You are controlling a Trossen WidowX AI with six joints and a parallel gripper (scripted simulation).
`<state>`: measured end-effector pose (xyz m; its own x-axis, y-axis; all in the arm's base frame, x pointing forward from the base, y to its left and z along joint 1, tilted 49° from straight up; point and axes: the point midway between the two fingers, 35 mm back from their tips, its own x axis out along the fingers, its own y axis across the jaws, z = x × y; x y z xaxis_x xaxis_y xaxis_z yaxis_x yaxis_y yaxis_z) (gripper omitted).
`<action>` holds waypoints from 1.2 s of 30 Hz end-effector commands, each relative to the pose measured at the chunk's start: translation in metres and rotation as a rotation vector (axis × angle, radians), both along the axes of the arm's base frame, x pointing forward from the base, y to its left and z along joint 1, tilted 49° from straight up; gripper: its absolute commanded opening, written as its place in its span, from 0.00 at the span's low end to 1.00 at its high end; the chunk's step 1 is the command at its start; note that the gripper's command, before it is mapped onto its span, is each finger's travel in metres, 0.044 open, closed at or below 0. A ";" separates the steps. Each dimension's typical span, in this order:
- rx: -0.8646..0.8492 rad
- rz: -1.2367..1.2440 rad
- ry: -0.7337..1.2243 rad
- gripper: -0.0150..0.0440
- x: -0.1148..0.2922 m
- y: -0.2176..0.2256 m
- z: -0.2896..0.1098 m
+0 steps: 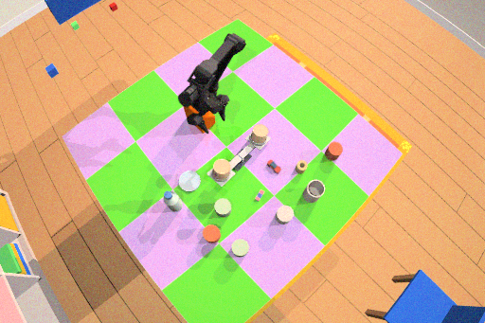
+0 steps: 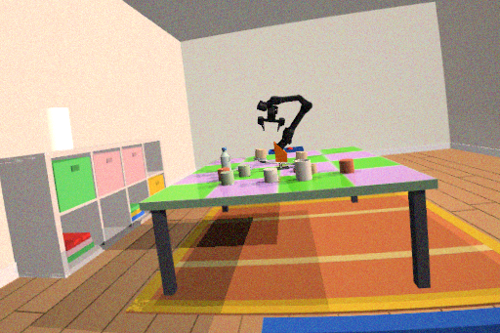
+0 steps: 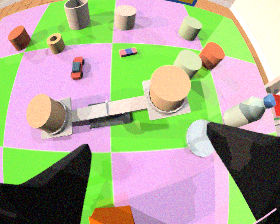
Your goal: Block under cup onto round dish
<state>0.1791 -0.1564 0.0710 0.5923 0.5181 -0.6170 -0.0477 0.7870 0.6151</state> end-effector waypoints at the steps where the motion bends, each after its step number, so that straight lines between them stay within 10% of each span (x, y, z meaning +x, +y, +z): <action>1: 0.101 -0.038 -0.061 1.00 -0.003 0.016 0.005; 15: 0.227 -0.092 -0.070 1.00 0.004 0.030 0.014; 36: 0.546 -0.212 0.534 1.00 0.057 0.080 0.028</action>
<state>0.2289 -0.0832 0.0955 0.4443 0.7290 -0.5207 0.4137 0.3486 0.8410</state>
